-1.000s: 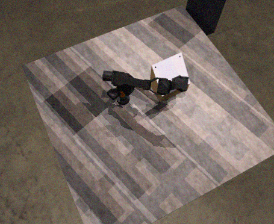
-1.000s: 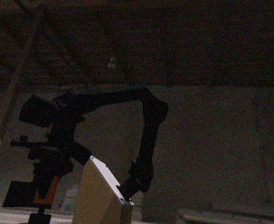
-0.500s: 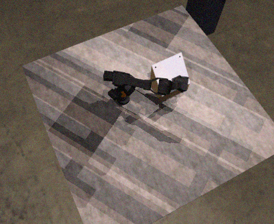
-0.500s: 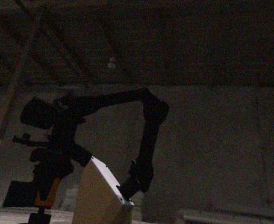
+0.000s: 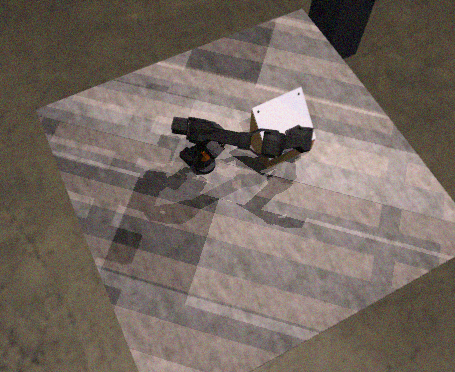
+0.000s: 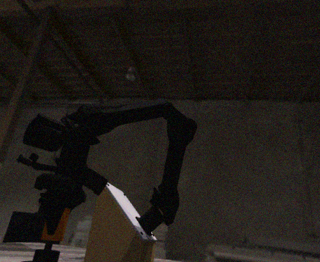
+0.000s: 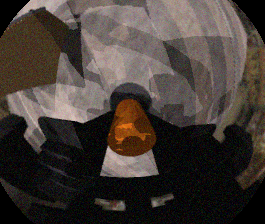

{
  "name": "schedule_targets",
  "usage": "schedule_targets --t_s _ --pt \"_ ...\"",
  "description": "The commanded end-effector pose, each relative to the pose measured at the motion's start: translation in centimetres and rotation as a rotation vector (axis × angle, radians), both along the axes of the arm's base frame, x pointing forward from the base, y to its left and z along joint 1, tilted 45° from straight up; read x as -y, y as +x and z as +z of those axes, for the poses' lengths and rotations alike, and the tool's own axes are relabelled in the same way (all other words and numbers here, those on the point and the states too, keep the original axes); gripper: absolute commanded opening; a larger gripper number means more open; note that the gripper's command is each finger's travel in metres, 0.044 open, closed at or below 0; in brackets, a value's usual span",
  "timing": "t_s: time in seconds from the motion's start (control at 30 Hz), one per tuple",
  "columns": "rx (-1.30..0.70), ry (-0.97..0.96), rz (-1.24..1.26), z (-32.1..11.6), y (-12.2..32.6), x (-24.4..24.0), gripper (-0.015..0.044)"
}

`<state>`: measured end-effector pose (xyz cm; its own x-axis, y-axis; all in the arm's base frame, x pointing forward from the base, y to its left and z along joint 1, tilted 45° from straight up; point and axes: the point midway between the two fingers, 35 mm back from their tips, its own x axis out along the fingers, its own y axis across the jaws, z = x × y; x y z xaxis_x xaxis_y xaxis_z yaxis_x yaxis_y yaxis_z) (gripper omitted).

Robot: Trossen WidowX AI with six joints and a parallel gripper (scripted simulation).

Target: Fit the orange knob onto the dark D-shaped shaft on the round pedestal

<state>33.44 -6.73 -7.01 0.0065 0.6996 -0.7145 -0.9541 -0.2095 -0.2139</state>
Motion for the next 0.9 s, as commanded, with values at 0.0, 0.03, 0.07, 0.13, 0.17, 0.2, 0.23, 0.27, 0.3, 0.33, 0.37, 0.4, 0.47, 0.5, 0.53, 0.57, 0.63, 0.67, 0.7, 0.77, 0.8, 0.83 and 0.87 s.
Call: schedule_targets --t_s 0.0,0.03,0.07,0.13,0.17,0.2,0.23,0.27,0.3,0.33,0.37,0.4,0.47,0.5,0.53,0.57,0.63,0.67,0.7,0.77,0.8,0.83,0.87 --pt "0.027 -0.005 0.02 0.26 0.27 0.31 0.0" --pt "0.047 -0.005 0.04 0.28 0.27 0.32 0.0" --pt "0.069 -0.006 0.064 0.31 0.28 0.33 0.0" --pt "0.126 -0.006 0.122 0.36 0.33 0.37 0.0" --pt "0.147 -0.007 0.144 0.39 0.38 0.38 0.0" --pt "0.155 -0.007 0.151 0.39 0.44 0.38 0.0" --pt "0.155 -0.007 0.151 0.39 0.48 0.38 0.0" --pt "0.155 -0.007 0.151 0.37 0.53 0.37 0.0" --pt "0.155 -0.007 0.151 0.34 0.58 0.36 0.0" --pt "0.155 -0.007 0.151 0.3 0.64 0.36 0.0" --pt "0.155 -0.007 0.151 0.27 0.7 0.37 0.0" --pt "0.155 -0.007 0.151 0.24 0.77 0.38 0.0" --pt "0.155 -0.007 0.151 0.23 0.87 0.38 0.0" --pt "0.155 -0.007 0.151 0.25 0.88 0.39 0.0" --pt "0.155 -0.007 0.151 0.08 0.88 0.22 0.0" --pt "0.155 -0.006 0.151 -0.04 0.88 0.08 0.0" --pt "0.155 -0.006 0.151 -0.14 0.84 -0.02 0.0" --pt "0.155 -0.006 0.151 -0.17 0.85 -0.03 0.0" --pt "0.155 -0.006 0.151 -0.12 0.85 0.02 0.0" --pt "0.155 -0.006 0.151 -0.12 0.85 0.02 0.0" --pt "0.155 -0.006 0.151 -0.12 0.85 0.02 0.0" --pt "0.155 -0.006 0.151 -0.12 0.85 0.02 0.0" --pt "0.155 -0.007 0.151 -0.06 0.87 0.11 0.0"
